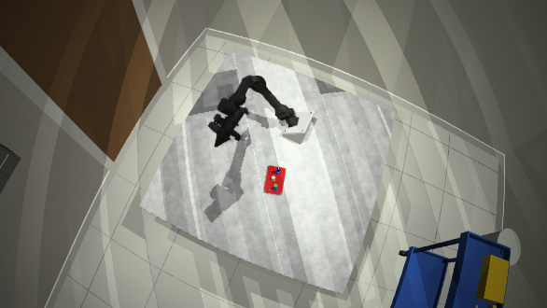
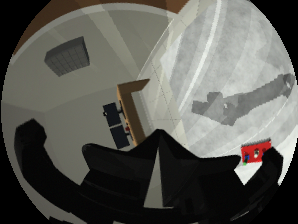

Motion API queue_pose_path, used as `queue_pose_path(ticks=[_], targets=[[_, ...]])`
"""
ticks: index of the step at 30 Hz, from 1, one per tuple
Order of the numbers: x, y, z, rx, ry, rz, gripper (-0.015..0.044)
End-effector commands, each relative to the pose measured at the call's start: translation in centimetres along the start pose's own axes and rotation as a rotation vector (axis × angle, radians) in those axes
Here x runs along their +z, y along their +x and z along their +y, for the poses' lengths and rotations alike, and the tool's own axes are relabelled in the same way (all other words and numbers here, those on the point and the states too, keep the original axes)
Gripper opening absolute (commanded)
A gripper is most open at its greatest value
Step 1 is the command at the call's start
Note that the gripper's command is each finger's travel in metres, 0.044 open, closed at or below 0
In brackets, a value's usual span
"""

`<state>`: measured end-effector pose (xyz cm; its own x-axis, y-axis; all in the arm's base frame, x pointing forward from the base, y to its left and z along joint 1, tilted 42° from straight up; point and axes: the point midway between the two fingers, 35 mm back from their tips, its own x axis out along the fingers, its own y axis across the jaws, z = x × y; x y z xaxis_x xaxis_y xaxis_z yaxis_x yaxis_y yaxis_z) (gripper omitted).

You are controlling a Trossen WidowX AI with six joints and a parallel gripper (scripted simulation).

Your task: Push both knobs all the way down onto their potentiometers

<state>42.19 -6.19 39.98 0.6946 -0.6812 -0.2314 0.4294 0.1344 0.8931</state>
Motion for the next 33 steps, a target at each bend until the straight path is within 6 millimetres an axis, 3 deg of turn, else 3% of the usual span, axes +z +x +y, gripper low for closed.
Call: queue_pose_path(ticks=[1, 17, 33], targets=[[-2.6, 0.9, -2.4, -0.066, -0.131, 0.041, 0.0], [-9.4, 2.3, -11.8, -0.298, -0.604, 0.202, 0.0], [-13.3, 1.3, -21.6, -0.529, -1.065, 0.39, 0.0]])
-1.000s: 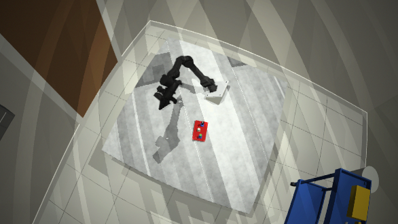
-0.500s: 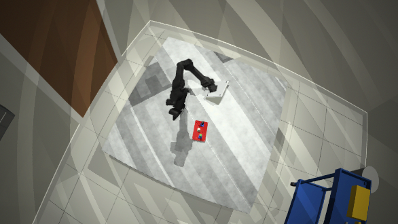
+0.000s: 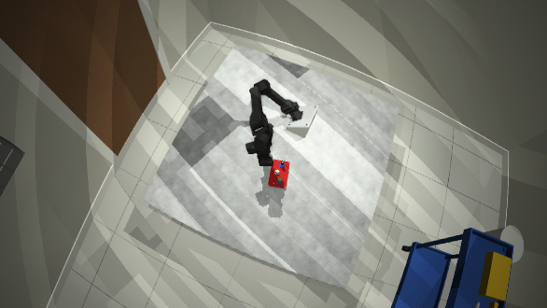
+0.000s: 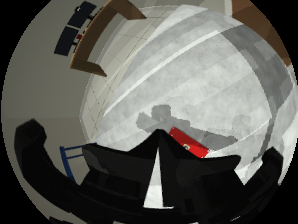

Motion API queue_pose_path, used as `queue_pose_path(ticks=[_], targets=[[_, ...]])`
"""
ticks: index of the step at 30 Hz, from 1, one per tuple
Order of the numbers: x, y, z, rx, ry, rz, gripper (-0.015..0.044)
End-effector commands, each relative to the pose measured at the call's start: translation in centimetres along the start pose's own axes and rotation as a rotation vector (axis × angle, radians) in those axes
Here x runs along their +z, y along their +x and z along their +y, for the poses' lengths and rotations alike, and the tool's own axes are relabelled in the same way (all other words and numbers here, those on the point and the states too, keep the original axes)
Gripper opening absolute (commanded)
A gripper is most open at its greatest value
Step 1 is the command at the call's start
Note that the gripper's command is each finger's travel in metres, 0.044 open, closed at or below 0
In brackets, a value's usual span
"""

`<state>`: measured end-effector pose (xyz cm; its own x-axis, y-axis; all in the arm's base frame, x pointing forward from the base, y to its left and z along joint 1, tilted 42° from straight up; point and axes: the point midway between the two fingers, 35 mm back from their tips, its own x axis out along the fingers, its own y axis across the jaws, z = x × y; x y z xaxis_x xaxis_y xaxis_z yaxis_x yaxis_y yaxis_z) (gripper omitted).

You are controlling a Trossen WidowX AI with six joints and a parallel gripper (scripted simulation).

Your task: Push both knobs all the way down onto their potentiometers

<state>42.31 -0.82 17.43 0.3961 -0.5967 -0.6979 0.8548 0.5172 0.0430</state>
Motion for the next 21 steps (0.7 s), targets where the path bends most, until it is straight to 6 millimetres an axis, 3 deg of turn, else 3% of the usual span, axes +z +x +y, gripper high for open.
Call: queue_pose_path(ticks=[1, 21], targets=[[-2.6, 1.2, -0.7, -0.059, -0.125, 0.056, 0.0], [-12.0, 3.8, -6.3, -0.33, -0.684, 0.328, 0.0]])
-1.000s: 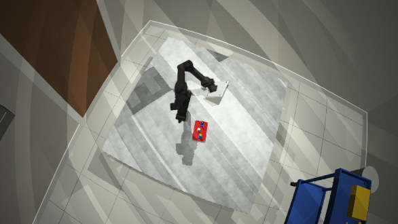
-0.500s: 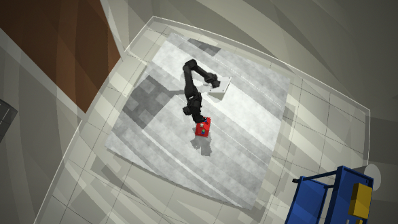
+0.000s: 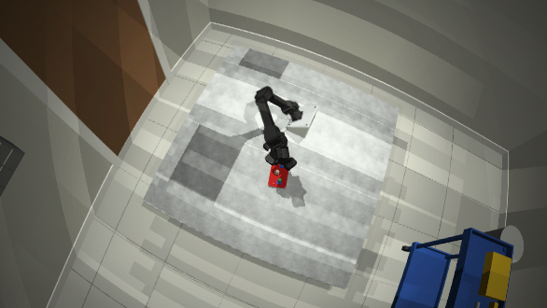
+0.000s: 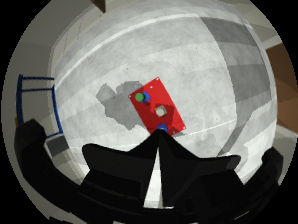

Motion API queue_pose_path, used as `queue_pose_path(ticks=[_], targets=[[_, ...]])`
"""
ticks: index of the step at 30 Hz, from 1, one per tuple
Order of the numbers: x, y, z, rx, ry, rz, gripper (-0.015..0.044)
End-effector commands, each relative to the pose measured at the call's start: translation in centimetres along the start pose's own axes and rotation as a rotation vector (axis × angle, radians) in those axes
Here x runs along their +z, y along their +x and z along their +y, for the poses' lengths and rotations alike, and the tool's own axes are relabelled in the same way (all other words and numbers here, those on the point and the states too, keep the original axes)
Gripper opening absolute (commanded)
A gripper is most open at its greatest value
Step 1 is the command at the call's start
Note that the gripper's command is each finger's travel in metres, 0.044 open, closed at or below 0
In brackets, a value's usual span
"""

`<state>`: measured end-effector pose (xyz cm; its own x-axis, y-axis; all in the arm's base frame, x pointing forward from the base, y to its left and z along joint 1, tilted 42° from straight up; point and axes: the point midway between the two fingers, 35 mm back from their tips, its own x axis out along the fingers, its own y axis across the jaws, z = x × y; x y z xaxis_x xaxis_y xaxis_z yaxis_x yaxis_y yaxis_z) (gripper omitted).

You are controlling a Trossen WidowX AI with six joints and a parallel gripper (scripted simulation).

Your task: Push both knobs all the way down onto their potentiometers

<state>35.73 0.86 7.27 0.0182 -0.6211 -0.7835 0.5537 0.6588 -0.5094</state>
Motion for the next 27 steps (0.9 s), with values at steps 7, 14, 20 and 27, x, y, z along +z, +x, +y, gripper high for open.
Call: queue_pose_path(ticks=[7, 14, 20, 27], targets=[[-4.1, 2.1, -0.3, -0.114, -0.239, 0.133, 0.0], [-4.2, 3.0, -0.4, -0.114, -0.238, 0.133, 0.0], [-4.4, 4.0, -0.6, -0.115, -0.238, 0.133, 0.0], [-4.4, 4.5, -0.6, -0.115, -0.238, 0.133, 0.0]])
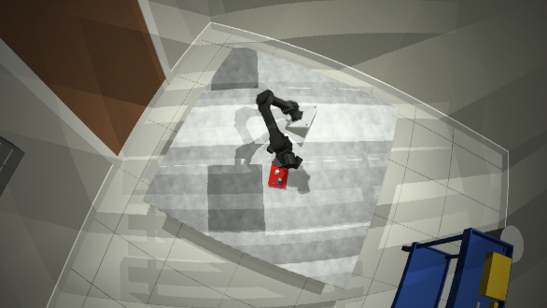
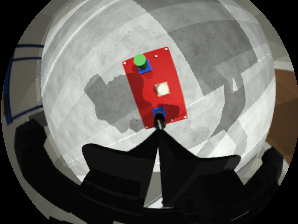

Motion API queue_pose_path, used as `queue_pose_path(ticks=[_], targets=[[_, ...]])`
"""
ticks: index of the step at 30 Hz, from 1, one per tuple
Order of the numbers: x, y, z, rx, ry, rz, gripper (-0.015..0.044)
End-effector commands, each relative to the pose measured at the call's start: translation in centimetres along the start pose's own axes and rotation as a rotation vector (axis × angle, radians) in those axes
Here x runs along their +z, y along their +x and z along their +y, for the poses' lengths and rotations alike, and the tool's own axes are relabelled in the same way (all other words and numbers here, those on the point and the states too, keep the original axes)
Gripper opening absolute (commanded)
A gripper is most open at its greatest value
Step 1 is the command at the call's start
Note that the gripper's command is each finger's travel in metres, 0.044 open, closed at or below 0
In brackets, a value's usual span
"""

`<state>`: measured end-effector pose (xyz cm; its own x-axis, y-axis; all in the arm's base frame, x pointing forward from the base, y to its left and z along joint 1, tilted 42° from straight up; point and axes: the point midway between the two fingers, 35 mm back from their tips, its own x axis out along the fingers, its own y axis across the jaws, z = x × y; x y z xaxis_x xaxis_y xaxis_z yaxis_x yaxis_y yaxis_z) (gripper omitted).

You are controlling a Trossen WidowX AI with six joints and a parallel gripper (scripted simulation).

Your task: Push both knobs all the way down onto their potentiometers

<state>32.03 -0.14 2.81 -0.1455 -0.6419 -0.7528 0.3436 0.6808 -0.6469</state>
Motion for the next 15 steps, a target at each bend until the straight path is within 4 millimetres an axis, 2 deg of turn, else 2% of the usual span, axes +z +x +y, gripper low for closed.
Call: queue_pose_path(ticks=[1, 9, 15], targets=[[-0.1, 0.7, -0.1, -0.009, -0.008, 0.003, 0.0], [-0.1, 2.0, -0.1, -0.009, -0.008, 0.003, 0.0], [-0.1, 2.1, -0.2, -0.009, -0.008, 0.003, 0.0]])
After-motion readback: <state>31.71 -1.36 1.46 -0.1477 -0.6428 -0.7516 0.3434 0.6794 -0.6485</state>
